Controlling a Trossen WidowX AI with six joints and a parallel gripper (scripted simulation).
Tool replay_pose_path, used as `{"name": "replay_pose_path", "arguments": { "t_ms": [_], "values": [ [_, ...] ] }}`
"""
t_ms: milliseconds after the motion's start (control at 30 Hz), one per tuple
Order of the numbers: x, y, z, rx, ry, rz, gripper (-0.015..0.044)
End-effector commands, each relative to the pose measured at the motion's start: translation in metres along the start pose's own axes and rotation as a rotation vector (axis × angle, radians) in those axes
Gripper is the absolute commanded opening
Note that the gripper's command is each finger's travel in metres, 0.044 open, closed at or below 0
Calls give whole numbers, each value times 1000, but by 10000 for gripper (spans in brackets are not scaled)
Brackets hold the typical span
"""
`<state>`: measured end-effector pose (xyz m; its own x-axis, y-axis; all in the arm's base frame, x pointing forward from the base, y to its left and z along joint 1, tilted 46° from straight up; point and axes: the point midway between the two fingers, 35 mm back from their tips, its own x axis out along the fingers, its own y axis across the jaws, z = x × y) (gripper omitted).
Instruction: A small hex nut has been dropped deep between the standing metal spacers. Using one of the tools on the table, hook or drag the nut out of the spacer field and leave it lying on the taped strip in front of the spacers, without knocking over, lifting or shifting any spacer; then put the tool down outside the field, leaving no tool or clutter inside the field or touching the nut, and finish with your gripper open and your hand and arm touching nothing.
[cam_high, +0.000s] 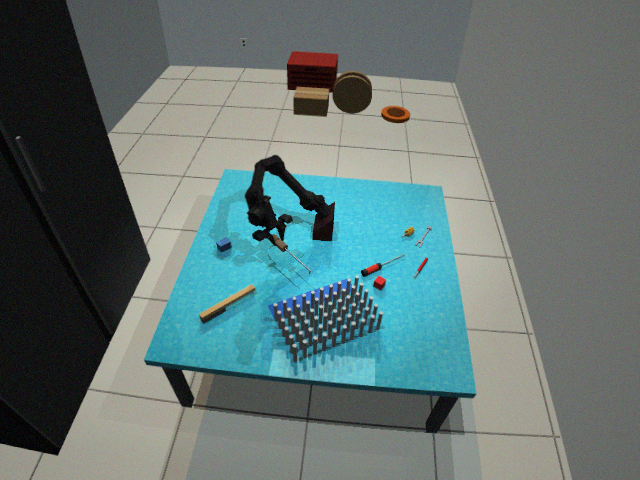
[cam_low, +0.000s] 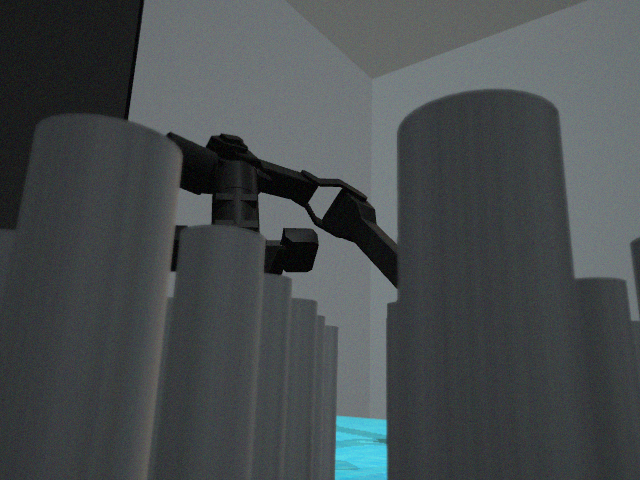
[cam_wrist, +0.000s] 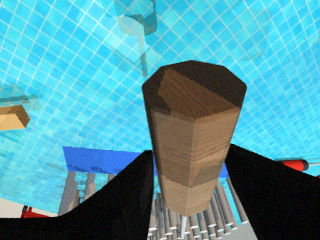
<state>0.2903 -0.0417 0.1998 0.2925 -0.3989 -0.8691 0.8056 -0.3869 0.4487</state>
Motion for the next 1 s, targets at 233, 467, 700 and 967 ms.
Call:
{"name": "replay_pose_path", "arguments": {
  "t_ms": [233,467,700,967],
  "values": [
    [-9,6,26,-367,-100,39,0],
    [-15,9,42,-594,-171,40,0],
    [-22,12,58,-818,-245,25,0],
    [-31,15,76,-1071,-332,-15,0]
  ]
}}
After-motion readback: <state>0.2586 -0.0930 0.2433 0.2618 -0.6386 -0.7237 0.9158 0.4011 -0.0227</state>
